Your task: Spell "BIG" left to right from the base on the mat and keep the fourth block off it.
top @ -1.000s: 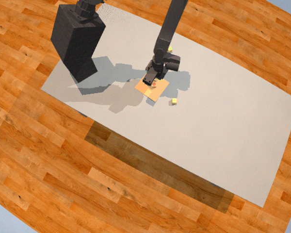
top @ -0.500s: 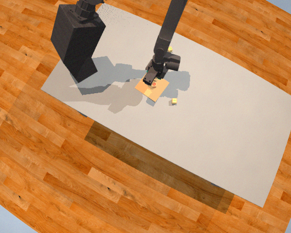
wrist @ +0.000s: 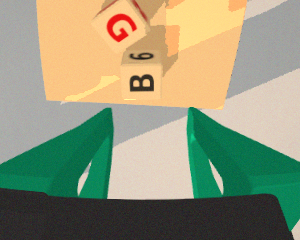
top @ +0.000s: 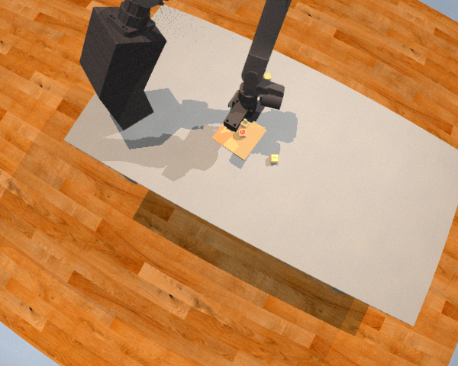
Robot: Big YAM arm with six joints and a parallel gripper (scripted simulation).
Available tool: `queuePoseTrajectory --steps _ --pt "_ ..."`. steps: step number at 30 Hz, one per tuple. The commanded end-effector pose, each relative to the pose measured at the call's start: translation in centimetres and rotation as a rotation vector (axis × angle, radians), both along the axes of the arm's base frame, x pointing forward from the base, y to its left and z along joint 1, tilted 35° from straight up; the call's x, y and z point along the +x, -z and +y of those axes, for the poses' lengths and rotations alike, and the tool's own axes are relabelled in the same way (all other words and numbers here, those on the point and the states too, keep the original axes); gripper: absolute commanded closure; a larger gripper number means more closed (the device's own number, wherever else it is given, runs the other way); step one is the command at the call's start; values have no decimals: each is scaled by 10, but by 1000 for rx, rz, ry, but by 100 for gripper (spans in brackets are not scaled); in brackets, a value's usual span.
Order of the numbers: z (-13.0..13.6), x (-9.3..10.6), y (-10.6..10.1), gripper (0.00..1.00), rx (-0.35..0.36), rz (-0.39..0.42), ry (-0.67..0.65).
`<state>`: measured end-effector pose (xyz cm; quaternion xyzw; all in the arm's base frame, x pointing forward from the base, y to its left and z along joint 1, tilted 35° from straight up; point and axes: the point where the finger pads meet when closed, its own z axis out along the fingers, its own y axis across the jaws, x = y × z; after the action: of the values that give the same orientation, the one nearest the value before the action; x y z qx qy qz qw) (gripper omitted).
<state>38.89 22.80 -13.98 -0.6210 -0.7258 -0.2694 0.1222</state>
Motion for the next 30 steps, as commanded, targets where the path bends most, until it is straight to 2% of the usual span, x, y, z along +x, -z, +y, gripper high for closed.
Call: queuePoseTrajectory --steps 1,12,16,17,30 --pt "-12 6 -20 61 4 -24 10" --pt "-21 4 -33 61 4 -26 10" --pt "-16 6 -35 61 8 -38 0" --pt "-16 6 -35 0 8 -36 3" --pt "-16 6 -35 0 7 -40 -2"
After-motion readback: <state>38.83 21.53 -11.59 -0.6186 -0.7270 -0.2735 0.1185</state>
